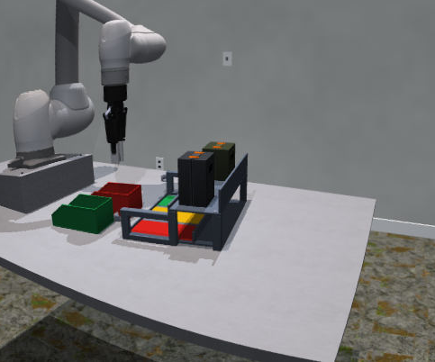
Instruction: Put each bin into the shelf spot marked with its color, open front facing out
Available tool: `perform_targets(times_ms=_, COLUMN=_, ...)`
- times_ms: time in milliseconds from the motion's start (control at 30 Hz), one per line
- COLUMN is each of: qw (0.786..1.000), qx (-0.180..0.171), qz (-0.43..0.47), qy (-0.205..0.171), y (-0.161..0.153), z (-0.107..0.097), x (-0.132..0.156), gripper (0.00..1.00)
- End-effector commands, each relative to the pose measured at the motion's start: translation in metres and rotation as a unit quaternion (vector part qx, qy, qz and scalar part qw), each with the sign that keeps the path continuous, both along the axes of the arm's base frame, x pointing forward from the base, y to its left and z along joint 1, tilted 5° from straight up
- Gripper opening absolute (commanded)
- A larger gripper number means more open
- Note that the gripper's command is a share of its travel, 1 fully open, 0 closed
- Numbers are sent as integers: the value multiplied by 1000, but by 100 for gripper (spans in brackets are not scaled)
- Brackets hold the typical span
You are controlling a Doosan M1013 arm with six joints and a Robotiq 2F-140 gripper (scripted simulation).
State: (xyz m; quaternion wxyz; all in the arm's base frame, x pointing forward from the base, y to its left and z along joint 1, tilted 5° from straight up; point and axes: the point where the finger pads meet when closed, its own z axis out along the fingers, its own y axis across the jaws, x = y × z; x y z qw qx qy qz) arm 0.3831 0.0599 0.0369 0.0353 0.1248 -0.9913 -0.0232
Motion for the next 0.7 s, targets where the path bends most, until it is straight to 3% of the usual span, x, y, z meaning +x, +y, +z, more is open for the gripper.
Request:
perform_targets(times_ms=0, qw=1000, qx=0, qz=0, qy=0, y=0, z=0, x=0, gripper=24)
perform_targets(times_ms=33, qw=1000, qx=0, qz=0, qy=0, y=0, z=0, x=0, gripper=24)
perform_targets(times_ms=67, qw=1000, qx=0, qz=0, qy=0, y=0, z=0, x=0, gripper=10)
perform_targets(times_ms=667, qw=1000, qx=0, qz=0, qy=0, y=0, z=0, x=0, gripper=10)
